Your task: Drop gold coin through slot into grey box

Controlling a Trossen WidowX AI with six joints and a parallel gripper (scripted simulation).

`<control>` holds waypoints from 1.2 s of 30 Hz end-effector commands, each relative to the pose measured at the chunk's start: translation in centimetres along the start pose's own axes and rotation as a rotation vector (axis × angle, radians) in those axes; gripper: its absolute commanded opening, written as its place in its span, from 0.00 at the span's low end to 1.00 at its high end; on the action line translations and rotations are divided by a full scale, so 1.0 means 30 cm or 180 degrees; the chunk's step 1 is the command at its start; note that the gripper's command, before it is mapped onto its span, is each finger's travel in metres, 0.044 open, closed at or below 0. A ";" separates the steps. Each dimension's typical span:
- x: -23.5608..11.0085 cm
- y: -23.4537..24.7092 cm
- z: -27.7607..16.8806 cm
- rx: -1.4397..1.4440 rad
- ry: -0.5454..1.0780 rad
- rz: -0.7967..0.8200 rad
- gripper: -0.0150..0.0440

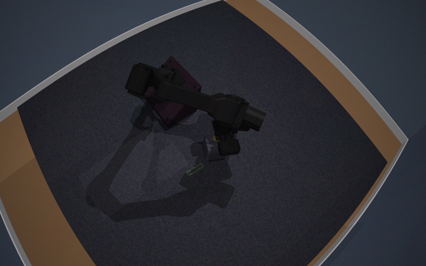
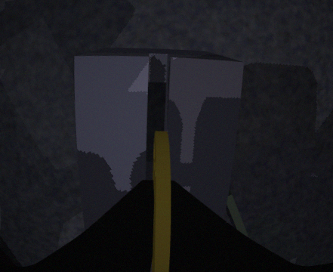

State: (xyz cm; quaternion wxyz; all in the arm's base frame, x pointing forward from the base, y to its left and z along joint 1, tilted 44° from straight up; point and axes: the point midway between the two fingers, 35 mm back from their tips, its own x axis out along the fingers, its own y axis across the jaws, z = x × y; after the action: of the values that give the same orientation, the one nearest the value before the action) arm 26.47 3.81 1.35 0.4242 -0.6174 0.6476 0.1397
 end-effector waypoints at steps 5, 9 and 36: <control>0.017 0.004 -0.005 -0.0023 0.0014 -0.0002 0.25; 0.022 0.005 -0.004 -0.0027 0.0014 -0.0002 0.25; -0.086 0.004 -0.002 -0.0014 0.0004 0.0003 0.97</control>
State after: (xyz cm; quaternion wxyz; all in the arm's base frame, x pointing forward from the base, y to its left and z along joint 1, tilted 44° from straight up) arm 26.13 4.44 2.15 0.4187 -0.6189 0.6494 0.1410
